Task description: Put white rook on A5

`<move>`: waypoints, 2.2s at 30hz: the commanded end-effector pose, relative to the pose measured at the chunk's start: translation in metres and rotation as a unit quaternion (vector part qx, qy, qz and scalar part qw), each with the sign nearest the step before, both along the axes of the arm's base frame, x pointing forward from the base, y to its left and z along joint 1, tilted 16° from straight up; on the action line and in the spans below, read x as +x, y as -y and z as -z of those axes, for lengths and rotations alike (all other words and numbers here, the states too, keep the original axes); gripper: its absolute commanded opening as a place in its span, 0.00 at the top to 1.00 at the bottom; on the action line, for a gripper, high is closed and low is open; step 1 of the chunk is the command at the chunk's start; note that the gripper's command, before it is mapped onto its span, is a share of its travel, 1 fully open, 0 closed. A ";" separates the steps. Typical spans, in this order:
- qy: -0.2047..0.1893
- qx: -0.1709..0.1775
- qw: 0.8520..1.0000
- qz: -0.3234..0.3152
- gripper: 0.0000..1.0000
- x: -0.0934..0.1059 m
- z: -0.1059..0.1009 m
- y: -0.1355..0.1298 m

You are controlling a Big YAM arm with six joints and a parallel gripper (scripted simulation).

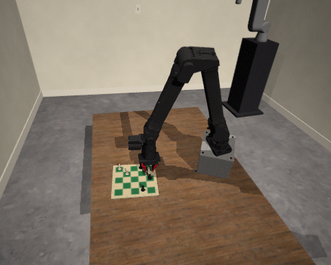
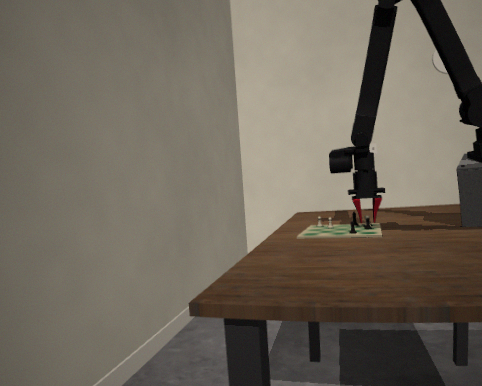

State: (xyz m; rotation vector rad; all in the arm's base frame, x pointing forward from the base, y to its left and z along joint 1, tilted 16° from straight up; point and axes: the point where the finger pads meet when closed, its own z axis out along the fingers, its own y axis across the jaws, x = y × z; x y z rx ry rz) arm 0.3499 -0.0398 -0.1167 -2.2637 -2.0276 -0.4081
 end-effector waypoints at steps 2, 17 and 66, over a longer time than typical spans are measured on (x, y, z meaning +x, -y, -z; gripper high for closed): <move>0.012 -0.005 1.000 -0.002 0.64 0.017 0.001 0.000; 0.012 -0.005 1.000 -0.002 0.64 0.017 0.001 0.000; 0.013 -0.006 1.000 0.002 1.00 0.006 -0.033 0.014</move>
